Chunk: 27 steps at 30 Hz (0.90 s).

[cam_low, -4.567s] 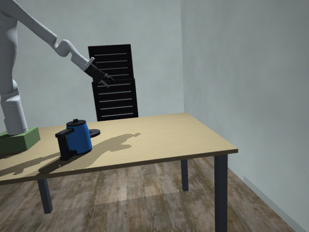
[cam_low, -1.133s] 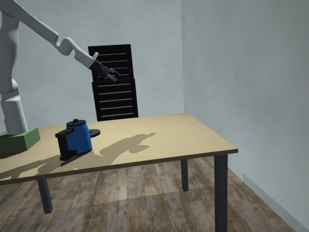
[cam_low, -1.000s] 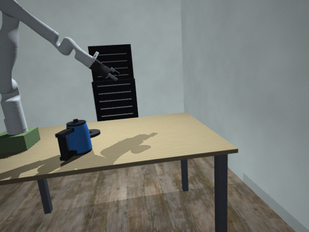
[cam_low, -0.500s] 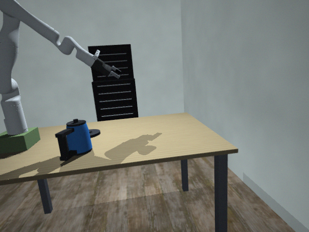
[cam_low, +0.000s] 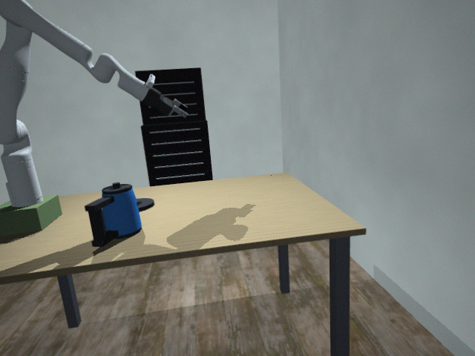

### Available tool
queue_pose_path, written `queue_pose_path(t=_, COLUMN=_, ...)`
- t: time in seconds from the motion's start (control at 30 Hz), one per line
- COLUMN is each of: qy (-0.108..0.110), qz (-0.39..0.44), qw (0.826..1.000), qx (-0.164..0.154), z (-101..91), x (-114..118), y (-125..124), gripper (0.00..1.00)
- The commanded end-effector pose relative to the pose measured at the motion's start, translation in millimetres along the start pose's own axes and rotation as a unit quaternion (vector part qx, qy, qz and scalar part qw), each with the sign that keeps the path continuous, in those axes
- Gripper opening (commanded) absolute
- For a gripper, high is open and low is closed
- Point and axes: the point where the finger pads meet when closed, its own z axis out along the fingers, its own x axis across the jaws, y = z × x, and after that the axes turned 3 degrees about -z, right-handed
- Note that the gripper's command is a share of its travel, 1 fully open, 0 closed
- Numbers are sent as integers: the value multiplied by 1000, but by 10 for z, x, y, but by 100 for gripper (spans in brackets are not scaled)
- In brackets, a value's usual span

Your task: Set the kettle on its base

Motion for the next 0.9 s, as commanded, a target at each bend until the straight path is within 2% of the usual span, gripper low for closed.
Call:
queue_pose_path(t=0.0, qy=-2, qz=-20, qw=1000, qx=-1, z=4, x=57, y=-83, gripper=100)
queue_pose_path(t=0.43, qy=-11, qz=-93, qw=996, qx=-6, z=-11, x=153, y=-180, gripper=100)
queue_pose_path(t=0.77, qy=-17, qz=-168, qw=985, qx=-16, z=-41, x=288, y=-225, gripper=100)
queue_pose_path(t=0.87, qy=-18, qz=-168, qw=985, qx=-18, z=-42, x=295, y=-223, gripper=100)
